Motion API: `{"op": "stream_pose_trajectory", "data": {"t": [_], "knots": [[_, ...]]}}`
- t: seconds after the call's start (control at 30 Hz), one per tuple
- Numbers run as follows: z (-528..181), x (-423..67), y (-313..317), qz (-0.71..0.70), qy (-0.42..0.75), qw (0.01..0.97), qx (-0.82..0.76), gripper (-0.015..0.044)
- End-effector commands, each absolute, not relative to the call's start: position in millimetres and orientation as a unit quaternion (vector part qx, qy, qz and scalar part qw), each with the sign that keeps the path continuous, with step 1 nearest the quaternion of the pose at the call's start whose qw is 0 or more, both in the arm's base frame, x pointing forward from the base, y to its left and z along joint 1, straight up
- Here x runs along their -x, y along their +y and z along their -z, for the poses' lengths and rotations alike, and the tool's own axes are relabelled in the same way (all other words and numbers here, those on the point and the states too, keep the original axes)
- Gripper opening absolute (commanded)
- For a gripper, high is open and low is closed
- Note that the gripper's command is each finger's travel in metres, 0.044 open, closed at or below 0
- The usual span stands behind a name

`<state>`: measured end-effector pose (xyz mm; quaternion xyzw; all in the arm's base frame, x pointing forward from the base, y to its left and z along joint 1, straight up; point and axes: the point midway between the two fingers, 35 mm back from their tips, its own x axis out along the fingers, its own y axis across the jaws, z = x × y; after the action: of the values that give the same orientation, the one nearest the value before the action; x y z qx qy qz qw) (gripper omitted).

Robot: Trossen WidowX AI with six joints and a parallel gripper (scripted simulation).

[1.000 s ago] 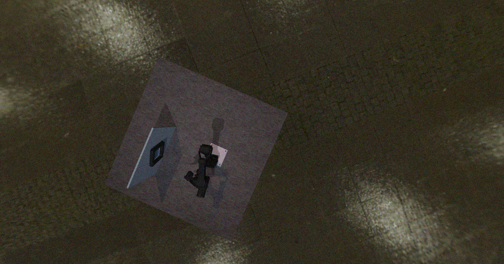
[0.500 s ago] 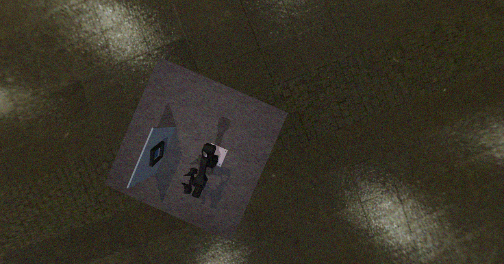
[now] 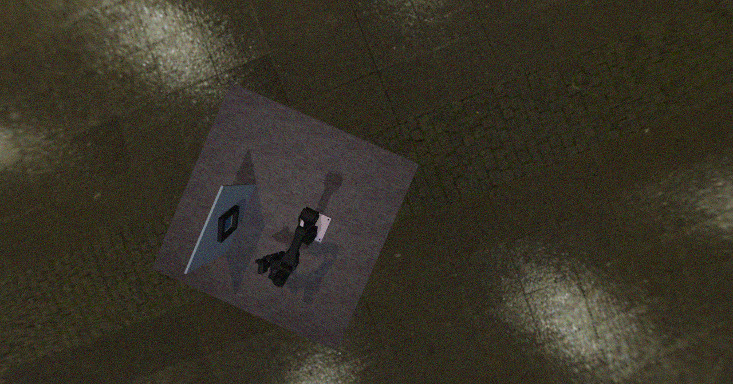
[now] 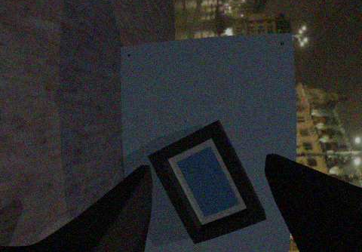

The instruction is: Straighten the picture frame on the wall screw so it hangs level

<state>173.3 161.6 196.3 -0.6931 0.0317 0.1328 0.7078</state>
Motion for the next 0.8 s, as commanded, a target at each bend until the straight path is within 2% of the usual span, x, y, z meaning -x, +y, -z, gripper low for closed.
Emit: {"op": "stream_pose_trajectory", "data": {"t": [0.0,0.33,0.67,0.77], "knots": [[-217,-195,137,-0.022,0.056,0.973,0.222,0.026],[-232,-205,116,0.041,0.02,0.986,-0.16,0.026],[-245,-212,94,0.072,-0.043,0.858,-0.507,0.026],[-245,-212,93,0.073,-0.049,0.843,-0.531,0.026]]}}
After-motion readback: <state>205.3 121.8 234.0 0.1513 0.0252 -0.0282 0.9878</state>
